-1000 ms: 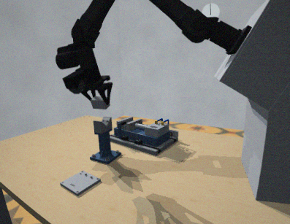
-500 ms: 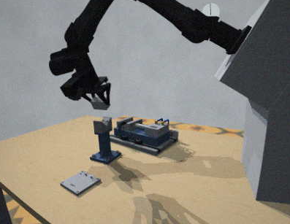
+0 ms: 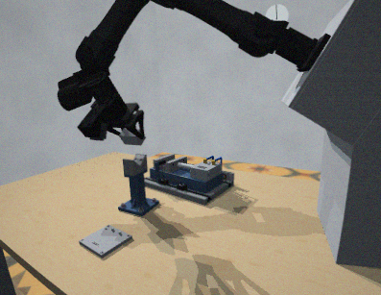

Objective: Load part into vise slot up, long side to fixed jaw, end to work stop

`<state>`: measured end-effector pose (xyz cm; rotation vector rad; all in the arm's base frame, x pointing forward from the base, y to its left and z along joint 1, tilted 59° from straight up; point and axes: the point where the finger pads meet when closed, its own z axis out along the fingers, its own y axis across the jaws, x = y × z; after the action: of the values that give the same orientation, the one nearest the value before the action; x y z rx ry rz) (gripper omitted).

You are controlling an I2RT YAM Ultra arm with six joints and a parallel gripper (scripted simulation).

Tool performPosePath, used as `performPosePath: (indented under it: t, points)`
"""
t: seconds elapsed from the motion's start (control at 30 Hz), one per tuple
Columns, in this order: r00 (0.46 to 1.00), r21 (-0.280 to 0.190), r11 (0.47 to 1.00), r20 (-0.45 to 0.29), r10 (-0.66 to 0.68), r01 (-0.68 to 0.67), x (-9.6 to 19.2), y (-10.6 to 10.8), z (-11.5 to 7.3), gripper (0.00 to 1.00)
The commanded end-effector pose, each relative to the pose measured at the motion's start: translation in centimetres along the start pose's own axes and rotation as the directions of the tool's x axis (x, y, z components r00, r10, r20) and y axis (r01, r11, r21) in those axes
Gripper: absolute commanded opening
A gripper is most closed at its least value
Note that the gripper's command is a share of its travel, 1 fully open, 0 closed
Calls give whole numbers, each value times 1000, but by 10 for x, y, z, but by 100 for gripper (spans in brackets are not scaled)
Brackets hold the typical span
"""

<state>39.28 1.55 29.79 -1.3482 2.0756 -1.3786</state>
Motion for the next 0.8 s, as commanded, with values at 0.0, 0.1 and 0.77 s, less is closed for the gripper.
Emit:
performPosePath:
  t: [0.0,0.1,0.77]
  points:
    - [998,19,1000,-58,24,-23,7,-10,-9,0]
    - [997,19,1000,-79,25,-23,7,-10,-10,0]
    - [991,22,999,-132,28,-26,8,-11,-10,0]
